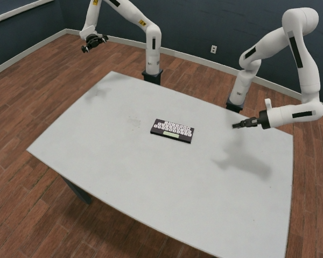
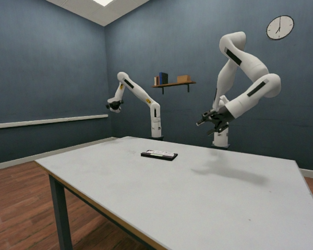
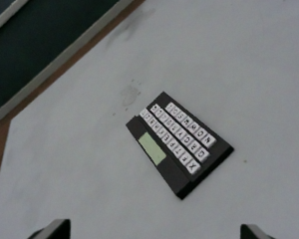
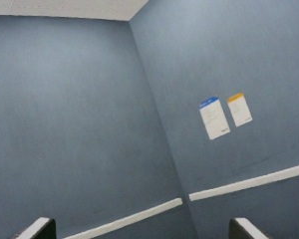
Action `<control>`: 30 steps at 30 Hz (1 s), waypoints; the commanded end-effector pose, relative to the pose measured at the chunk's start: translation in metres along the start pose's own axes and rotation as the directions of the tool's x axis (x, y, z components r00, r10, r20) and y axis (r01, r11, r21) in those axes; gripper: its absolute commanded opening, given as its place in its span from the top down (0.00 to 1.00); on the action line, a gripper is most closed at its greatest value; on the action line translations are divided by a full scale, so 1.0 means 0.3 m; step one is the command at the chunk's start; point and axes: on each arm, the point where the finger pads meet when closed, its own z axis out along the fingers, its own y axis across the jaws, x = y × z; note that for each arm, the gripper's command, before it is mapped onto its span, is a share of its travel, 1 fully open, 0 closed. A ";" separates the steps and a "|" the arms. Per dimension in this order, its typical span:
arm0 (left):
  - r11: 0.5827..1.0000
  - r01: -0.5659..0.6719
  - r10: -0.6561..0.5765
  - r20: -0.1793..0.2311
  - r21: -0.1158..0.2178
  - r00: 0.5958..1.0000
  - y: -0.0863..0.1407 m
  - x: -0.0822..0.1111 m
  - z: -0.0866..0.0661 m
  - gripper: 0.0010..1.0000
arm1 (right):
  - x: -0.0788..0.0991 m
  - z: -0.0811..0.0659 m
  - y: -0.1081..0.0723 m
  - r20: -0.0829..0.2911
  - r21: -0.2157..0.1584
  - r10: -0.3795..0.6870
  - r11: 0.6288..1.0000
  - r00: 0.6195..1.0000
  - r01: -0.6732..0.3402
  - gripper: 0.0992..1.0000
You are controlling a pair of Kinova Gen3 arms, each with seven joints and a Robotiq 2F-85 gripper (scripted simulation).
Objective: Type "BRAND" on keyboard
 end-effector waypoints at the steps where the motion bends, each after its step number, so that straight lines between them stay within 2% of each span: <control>1: 1.000 -0.002 0.003 0.036 -0.011 0.999 0.031 -0.031 -0.049 0.00 | 0.002 0.000 -0.001 0.000 0.000 -0.001 1.000 1.000 0.001 0.00; 12: 0.999 0.025 -0.021 0.120 -0.037 0.993 0.127 -0.101 -0.171 0.00 | 0.002 0.000 -0.001 0.000 0.000 -0.001 1.000 1.000 0.001 0.00; 14: 0.999 0.025 -0.021 0.120 -0.037 0.993 0.127 -0.101 -0.171 0.00 | 0.002 0.000 -0.001 0.000 0.000 -0.001 1.000 1.000 0.001 0.00; 15: 0.999 0.033 -0.026 0.139 -0.043 0.990 0.150 -0.115 -0.199 0.00 | 0.002 0.000 -0.001 0.000 0.000 -0.001 1.000 1.000 0.001 0.00; 30: 0.994 0.078 -0.058 0.238 -0.073 0.970 0.279 -0.178 -0.350 0.00 | 0.002 0.000 -0.001 0.000 0.000 -0.001 1.000 1.000 0.001 0.00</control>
